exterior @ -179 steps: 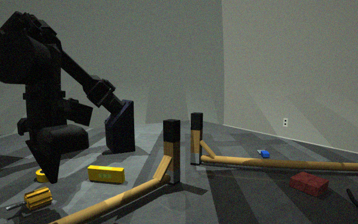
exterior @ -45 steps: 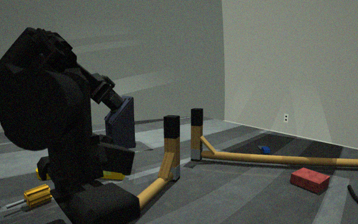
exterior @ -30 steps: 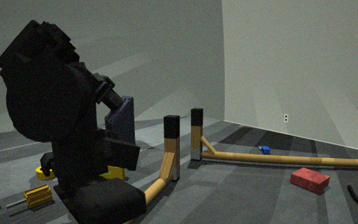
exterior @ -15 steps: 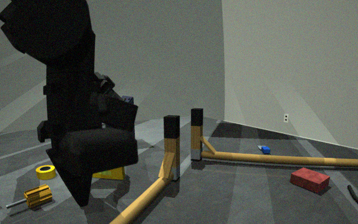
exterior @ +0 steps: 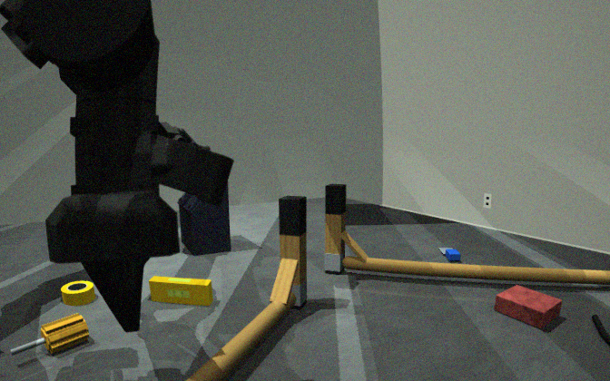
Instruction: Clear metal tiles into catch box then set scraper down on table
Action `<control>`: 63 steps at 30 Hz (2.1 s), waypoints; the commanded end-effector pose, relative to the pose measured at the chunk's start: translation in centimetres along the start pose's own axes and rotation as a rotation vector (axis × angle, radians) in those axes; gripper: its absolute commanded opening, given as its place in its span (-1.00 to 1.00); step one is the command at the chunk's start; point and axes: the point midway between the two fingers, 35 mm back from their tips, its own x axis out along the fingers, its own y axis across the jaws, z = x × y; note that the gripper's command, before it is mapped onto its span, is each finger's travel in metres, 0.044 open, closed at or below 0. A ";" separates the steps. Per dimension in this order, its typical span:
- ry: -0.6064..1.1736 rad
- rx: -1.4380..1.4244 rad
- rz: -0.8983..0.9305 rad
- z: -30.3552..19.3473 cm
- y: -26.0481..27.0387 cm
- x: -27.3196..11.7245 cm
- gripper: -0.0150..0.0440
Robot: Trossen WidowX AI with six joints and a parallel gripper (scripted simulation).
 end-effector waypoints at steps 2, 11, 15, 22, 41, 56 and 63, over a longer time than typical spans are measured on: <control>0.006 0.130 -0.011 -0.1 0.1 -0.7 -0.49; 0.009 0.351 -0.026 -0.4 0.2 -1.7 -0.49; 0.009 0.450 -0.033 -0.5 0.3 -2.1 -0.49; 0.007 0.622 -0.046 -0.6 0.5 -2.9 -0.49; -0.009 1.088 -0.080 -1.1 1.1 -4.8 -0.49; -0.034 1.457 -0.105 -1.4 1.6 -6.3 -0.49; -0.050 1.629 -0.116 -1.6 1.9 -7.0 -0.49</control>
